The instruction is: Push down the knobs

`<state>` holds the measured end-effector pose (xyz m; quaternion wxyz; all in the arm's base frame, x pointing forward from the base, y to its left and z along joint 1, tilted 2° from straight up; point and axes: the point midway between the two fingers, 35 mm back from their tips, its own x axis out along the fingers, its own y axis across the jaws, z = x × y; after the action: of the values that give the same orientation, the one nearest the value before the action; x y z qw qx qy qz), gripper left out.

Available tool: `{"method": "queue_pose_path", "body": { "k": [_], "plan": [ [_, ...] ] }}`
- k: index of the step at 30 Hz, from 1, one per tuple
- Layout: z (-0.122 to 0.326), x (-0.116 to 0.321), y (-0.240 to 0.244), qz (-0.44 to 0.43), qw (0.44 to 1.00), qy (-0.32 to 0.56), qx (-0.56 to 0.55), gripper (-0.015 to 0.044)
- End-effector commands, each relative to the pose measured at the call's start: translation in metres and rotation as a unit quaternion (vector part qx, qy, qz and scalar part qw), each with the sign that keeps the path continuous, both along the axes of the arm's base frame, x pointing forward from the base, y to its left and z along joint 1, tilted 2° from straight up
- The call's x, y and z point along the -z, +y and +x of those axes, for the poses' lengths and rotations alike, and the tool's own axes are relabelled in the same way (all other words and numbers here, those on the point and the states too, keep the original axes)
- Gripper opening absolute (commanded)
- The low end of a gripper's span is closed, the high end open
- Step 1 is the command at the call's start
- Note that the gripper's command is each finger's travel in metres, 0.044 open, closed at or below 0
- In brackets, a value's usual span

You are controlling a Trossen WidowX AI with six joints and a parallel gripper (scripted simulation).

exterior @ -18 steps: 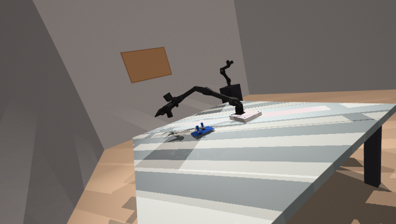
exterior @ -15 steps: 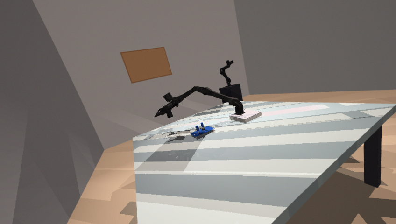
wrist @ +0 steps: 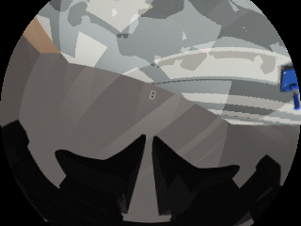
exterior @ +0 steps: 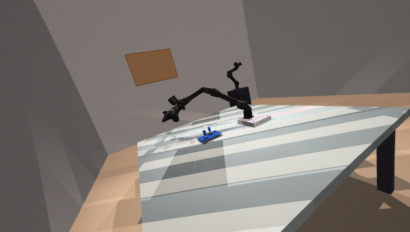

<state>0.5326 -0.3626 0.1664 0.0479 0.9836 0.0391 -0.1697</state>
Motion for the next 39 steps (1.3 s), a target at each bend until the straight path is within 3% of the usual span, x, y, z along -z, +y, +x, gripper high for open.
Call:
{"method": "queue_pose_path", "body": {
  "k": [1,20,39],
  "plan": [
    [0.0,0.004,0.011,-0.053,0.998,0.018,-0.019,0.0],
    [-0.005,0.016,0.059,-0.267,0.951,0.083,-0.134,0.0],
    [-0.023,0.028,0.109,-0.453,0.834,0.131,-0.288,0.0]
  ]
}}
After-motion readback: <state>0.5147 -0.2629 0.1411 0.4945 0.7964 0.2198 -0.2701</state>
